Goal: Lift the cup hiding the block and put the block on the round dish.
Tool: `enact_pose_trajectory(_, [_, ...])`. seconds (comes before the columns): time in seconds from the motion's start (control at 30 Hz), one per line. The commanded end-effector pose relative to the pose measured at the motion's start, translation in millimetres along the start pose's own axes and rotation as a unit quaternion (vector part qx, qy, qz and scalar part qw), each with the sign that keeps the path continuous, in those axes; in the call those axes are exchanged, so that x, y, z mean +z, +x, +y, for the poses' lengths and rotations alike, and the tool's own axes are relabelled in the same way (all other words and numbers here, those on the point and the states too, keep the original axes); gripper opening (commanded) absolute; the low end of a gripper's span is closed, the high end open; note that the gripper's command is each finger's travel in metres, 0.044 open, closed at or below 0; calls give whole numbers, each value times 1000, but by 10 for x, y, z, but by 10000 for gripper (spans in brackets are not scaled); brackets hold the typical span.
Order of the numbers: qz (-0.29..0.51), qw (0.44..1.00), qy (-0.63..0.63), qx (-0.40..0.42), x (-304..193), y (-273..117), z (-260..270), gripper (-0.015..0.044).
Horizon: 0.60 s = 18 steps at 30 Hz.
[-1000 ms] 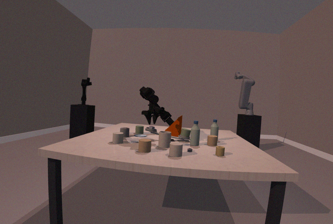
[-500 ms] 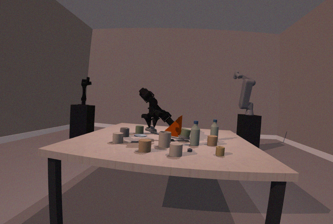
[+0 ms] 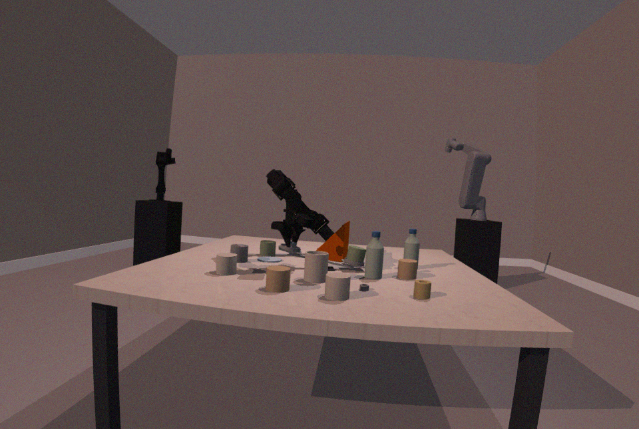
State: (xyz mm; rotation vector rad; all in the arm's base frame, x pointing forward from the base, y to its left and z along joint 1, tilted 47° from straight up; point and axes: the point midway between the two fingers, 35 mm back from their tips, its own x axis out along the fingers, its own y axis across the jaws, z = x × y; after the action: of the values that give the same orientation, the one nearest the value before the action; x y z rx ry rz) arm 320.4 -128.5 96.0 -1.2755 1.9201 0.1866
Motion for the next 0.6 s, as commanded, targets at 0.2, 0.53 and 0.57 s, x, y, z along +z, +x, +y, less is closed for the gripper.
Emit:
enact_pose_trajectory(0.2, [-8, 1000, 10, -7, 53, -70, 1, 16])
enact_pose_trajectory(0.53, [-11, 1000, 4, -11, 44, -553, -20, 0])
enact_pose_trajectory(0.57, [-12, 1000, 3, -12, 39, -605, -18, 0])
